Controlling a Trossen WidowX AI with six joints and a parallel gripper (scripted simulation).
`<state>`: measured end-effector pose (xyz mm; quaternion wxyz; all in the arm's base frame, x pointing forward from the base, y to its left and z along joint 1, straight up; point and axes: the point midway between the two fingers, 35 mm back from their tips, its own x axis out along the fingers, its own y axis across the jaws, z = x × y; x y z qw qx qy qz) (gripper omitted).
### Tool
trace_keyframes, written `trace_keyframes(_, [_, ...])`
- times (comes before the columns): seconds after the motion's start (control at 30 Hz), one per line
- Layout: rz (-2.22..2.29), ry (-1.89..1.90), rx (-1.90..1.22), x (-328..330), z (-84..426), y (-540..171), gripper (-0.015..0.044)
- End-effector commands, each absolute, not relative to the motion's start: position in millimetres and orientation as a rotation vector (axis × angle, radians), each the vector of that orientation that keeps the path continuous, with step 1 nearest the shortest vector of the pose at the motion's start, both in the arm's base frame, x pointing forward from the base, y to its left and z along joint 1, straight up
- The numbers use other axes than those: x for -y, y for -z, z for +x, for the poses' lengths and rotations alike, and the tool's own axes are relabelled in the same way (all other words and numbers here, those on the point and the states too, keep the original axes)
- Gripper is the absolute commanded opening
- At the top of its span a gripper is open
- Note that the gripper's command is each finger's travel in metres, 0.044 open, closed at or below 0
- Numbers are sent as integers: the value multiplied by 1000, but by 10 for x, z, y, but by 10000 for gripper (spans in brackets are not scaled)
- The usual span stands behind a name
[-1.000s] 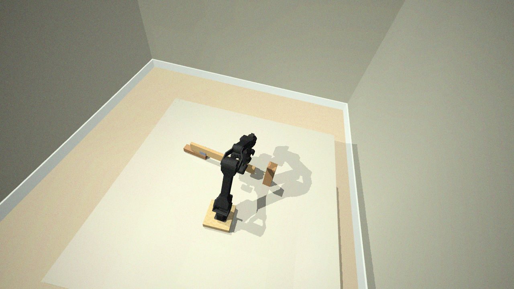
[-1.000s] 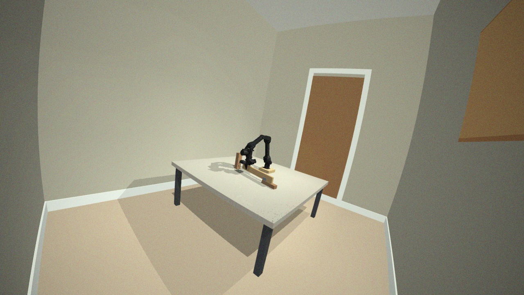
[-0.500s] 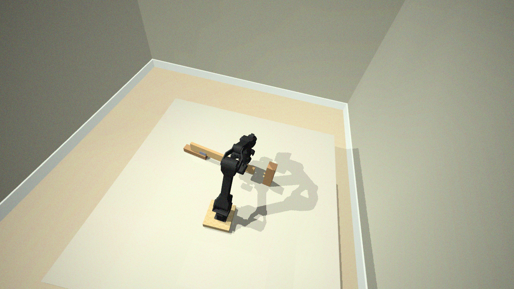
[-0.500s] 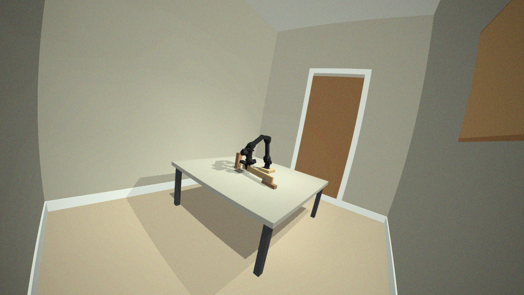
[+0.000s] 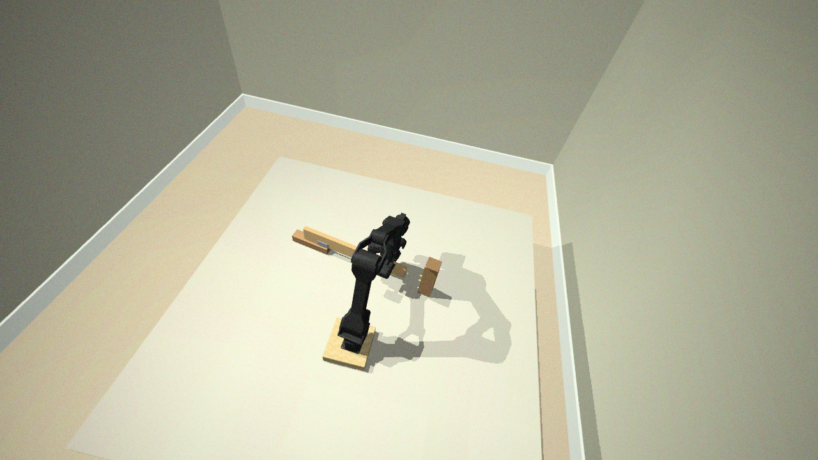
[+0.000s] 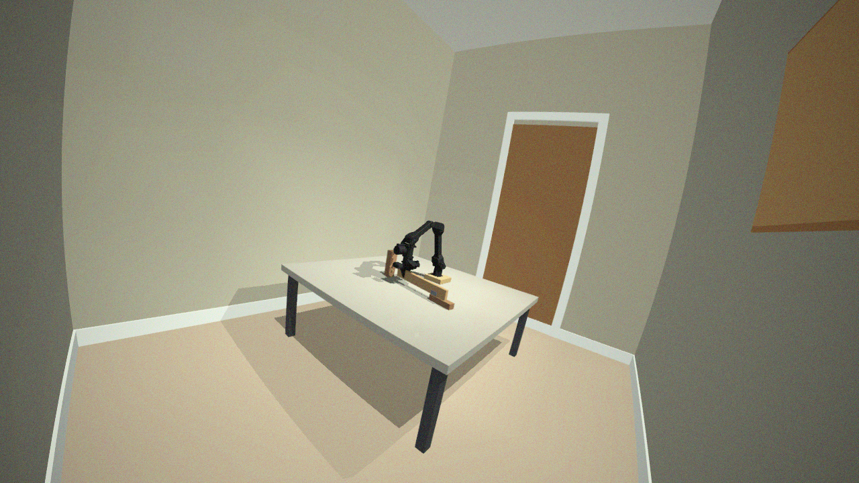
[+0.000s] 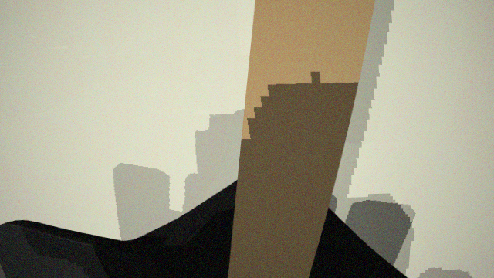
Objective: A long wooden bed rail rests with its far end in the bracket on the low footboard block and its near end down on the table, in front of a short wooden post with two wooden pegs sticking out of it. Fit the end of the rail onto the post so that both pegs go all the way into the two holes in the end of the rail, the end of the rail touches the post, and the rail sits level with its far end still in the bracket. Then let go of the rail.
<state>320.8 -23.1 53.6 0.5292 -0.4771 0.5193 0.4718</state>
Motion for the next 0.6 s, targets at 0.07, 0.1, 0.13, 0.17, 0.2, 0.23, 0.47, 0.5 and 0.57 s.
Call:
trace_keyframes(0.07, [-1149, -1118, -1232, 257, 3216, -570, 0])
trace_keyframes(0.1, [-1149, -1118, -1232, 260, 3216, -571, 0])
trace_keyframes(0.13, [-1149, -1118, -1232, 263, 3216, -572, 0])
trace_keyframes(0.17, [-1149, -1118, -1232, 266, 3216, -573, 0])
trace_keyframes(0.2, [-1149, -1118, -1232, 269, 3216, -574, 0])
trace_keyframes(0.23, [-1149, -1118, -1232, 273, 3216, -575, 0])
trace_keyframes(0.47, [-1149, -1118, -1232, 294, 3216, -584, 0])
trace_keyframes(0.5, [-1149, -1118, -1232, 297, 3216, -585, 0])
trace_keyframes(0.57, [-1149, -1118, -1232, 303, 3216, -587, 0])
